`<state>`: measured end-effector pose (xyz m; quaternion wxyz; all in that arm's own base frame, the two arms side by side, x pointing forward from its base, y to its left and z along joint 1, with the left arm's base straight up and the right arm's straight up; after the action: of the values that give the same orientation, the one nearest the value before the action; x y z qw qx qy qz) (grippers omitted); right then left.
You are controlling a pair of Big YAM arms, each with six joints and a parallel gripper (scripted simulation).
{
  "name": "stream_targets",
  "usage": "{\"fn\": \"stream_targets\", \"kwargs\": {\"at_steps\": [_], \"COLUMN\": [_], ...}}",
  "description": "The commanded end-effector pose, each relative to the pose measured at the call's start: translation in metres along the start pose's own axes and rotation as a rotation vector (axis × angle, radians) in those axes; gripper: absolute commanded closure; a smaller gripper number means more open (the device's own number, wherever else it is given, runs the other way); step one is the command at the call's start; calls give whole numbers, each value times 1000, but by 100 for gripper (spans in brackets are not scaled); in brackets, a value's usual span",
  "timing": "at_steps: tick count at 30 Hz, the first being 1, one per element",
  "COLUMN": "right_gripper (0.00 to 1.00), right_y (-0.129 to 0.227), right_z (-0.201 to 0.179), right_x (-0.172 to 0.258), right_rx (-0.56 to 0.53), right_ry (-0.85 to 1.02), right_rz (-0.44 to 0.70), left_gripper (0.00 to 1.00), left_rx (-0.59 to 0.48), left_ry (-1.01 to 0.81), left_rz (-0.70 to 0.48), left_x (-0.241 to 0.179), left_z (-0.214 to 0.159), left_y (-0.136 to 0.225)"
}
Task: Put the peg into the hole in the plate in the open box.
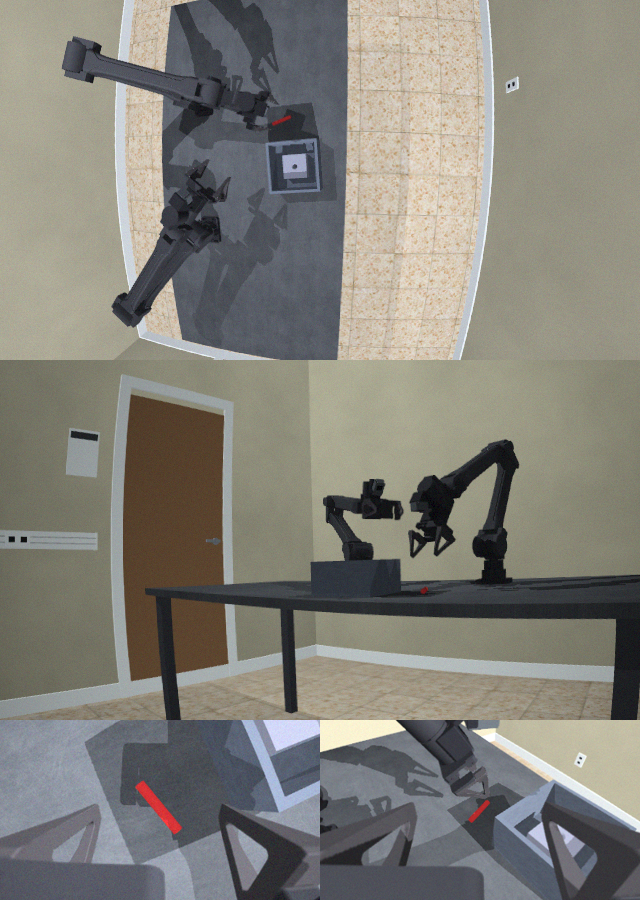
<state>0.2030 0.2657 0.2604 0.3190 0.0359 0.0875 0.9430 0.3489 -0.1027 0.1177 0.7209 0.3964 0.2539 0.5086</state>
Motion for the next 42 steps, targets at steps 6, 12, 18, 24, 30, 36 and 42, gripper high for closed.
{"fn": "stream_targets", "kwargs": {"at_steps": [6, 12, 18, 24, 30, 36, 42], "right_gripper": [0, 0, 0, 0, 0, 0, 0], "right_y": [-1, -1, -1, -1, -1, -1, -1], "right_z": [22, 19, 19, 19, 19, 19, 19], "right_x": [1, 0, 0, 0, 0, 0, 0], "right_rx": [-49, -36, -36, -36, -36, -36, -36], "right_ry": [-23, -23, -23, -23, -23, -23, -23], "right_rz": [3, 0, 0, 0, 0, 0, 0], "left_gripper": [0, 0, 34, 63, 63, 63, 63], "left_rx": [-56, -56, -22, 170, 499, 687, 851], "left_ry": [59, 56, 127, 292, 513, 633, 729], "left_rz": [23, 21, 20, 6, 8, 24, 42], "left_x": [4, 4, 10, 14, 22, 27, 31], "left_z": [2, 6, 21, 18, 14, 11, 9], "left_y": [0, -1, 0, -19, -49, -65, -79]}}
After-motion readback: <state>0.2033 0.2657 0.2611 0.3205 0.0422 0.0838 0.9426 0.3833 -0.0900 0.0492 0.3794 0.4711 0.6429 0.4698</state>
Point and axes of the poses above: on each arm, the point where the finger pads meet when closed, its own y axis back along the fingers, its own x axis across the jaws, z = x × y, the point moved 1 cm from there along y, back along the fingers, and after that the axes turned 2 degrees about -y, right-handed, at the moved point
